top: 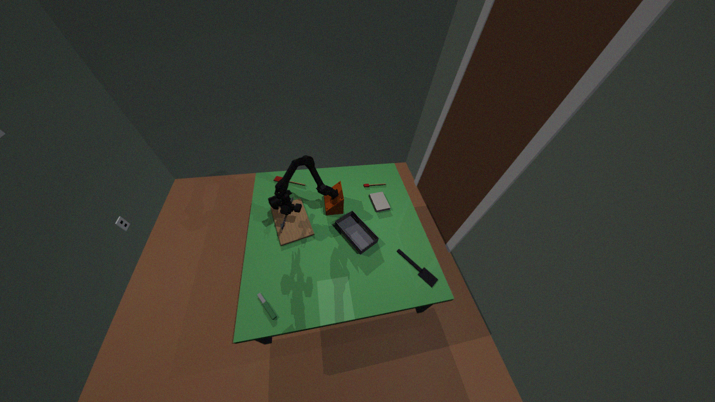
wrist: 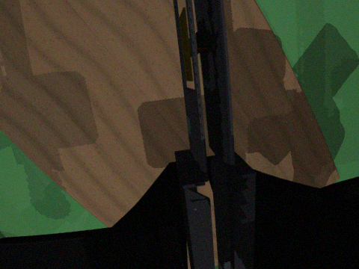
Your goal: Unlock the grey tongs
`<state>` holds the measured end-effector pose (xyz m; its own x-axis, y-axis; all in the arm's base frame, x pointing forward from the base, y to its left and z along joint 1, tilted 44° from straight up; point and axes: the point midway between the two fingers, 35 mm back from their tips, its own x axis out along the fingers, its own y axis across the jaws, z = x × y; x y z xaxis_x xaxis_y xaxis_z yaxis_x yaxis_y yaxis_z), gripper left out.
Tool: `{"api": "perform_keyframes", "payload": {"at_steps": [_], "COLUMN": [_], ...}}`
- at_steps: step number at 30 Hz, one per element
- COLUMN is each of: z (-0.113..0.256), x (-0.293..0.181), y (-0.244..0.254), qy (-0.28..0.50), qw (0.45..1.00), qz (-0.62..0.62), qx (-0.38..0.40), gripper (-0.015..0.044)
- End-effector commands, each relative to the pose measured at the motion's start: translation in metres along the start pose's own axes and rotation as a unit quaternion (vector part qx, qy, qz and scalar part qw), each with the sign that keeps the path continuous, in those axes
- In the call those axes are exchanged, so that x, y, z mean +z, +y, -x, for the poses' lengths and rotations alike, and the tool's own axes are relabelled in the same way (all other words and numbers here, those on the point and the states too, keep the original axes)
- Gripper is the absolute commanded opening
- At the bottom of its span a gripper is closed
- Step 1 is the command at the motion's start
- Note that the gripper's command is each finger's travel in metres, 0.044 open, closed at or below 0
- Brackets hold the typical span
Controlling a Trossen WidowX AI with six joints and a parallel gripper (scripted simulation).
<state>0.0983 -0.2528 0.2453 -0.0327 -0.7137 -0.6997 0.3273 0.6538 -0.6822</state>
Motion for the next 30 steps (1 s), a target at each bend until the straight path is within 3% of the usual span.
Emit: {"api": "perform_keyframes", "payload": {"at_steps": [1, 30], "z": [-0.009, -0.051], "x": [0.0, -0.002], "y": [0.003, 0.004], "qy": [0.001, 0.001], "qw": [1.0, 1.0], "qz": [0.004, 0.005], "qx": [0.005, 0.004], "gripper": [-0.015, -0.015]}}
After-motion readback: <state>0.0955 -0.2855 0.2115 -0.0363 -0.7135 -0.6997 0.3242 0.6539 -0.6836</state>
